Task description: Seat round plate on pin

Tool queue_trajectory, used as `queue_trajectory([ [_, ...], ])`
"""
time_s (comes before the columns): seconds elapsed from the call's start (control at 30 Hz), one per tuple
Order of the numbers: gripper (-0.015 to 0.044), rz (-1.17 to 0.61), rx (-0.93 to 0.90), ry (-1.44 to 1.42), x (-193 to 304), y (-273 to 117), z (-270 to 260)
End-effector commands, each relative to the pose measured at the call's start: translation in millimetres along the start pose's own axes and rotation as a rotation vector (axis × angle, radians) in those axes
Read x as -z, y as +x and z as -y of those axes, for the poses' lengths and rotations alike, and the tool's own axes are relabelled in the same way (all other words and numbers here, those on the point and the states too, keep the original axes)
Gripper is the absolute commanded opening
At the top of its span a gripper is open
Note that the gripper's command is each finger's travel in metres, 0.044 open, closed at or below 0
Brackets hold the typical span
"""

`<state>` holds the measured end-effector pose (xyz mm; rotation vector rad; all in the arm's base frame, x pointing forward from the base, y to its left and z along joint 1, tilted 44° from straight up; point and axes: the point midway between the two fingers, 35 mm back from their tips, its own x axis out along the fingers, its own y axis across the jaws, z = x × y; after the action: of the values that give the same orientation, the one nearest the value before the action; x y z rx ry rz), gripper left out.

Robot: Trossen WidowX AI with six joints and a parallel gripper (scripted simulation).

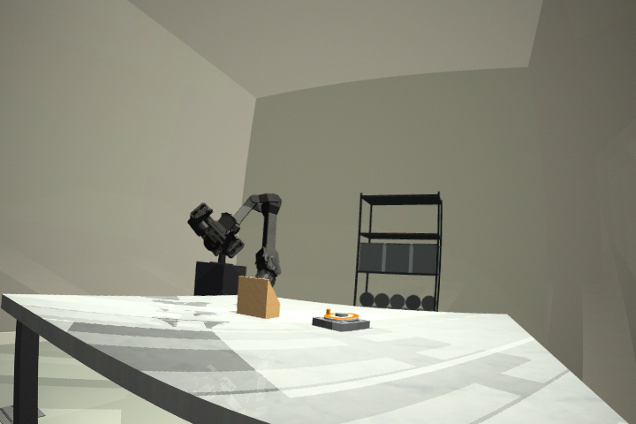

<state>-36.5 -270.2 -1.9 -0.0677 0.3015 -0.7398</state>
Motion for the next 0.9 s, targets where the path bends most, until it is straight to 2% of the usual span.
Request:
queue_trajectory([
  [0.0,0.0374,-0.005,-0.006,-0.005,-0.1,1.5,-1.0],
  [0.3,0.0138,-0.121,-0.304,0.083,-13.8,58.3,-47.2],
  [0.47,0.0006,-0.244,-0.534,0.184,-28.6,90.1,-95.2],
  [0.87,0.0,-0.578,-0.903,0.269,-57.0,109.4,-199.3],
])
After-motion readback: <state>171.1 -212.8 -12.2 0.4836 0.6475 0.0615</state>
